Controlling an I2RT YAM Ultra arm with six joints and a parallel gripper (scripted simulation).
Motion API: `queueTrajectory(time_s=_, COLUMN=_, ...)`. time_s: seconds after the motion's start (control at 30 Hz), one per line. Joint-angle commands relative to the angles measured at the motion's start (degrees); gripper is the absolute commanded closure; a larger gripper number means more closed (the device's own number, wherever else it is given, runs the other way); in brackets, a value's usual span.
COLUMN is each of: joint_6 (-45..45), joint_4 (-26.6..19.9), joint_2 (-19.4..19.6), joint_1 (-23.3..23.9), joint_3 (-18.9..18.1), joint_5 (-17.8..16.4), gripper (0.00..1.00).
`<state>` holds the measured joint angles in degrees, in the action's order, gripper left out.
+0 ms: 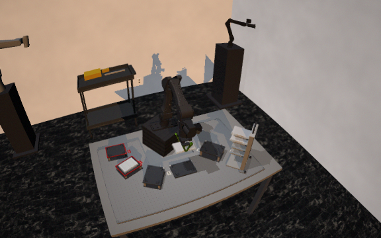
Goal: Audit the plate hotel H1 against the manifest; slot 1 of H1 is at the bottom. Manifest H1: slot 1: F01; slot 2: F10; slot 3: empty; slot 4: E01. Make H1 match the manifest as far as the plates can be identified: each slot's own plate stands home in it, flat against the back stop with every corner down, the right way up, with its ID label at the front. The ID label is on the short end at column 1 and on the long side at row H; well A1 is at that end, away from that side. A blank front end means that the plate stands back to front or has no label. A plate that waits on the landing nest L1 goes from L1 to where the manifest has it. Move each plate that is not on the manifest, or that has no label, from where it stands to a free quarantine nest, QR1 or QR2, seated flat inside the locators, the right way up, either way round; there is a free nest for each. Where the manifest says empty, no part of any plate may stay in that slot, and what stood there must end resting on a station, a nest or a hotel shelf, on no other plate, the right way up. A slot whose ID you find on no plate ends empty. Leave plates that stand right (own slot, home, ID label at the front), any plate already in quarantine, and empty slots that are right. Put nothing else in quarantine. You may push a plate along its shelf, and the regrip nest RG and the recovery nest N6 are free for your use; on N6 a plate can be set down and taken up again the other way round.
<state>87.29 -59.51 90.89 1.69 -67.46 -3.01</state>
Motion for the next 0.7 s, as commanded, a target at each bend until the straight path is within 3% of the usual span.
queueTrajectory(time_s=0.0, joint_6=0.22, joint_4=-3.55, joint_2=-1.41, joint_1=0.09, joint_3=-2.36, joint_5=-0.46, gripper=0.14)
queueTrajectory(time_s=0.17, joint_6=0.23, joint_4=-3.82, joint_2=-1.46, joint_1=0.1, joint_3=-2.59, joint_5=-0.46, gripper=0.14)
queueTrajectory(time_s=0.67, joint_6=-20.93, joint_4=-4.12, joint_2=0.22, joint_1=-9.19, joint_3=-5.06, joint_5=0.66, gripper=0.14)
